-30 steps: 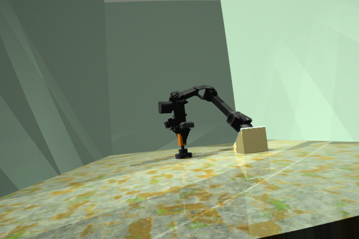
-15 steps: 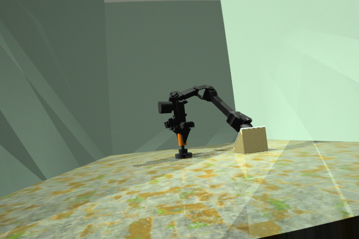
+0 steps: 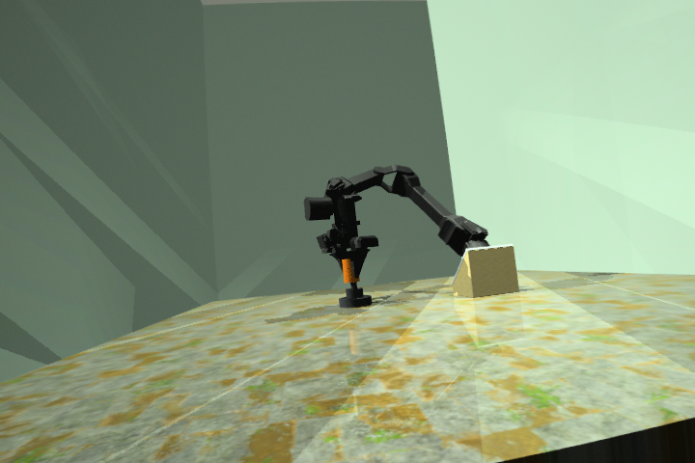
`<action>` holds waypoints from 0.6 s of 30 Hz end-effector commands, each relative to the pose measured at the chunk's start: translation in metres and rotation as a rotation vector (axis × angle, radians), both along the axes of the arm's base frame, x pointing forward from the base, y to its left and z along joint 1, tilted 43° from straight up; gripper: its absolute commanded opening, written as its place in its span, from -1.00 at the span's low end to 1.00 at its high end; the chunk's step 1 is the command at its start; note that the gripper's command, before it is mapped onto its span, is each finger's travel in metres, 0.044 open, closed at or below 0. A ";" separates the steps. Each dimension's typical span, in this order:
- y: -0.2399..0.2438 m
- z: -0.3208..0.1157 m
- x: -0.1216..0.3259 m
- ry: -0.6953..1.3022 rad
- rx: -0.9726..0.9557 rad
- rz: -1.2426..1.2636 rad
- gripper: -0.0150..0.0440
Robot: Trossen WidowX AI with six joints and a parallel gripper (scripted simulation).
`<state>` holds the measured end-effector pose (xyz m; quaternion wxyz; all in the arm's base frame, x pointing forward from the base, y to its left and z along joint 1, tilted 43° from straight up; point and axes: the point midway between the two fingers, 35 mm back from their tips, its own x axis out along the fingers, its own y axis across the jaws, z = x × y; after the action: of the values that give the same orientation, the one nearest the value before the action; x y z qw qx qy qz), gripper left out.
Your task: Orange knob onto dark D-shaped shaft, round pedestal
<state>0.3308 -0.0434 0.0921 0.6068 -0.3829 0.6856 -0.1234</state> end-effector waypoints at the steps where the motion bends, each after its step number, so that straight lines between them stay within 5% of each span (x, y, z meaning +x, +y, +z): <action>1: 0.000 0.000 0.002 0.000 -0.001 0.011 -0.49; 18: 0.005 0.002 0.000 0.058 -0.004 0.074 -0.49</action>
<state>0.3304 -0.0415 0.0920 0.6007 -0.3929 0.6871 -0.1126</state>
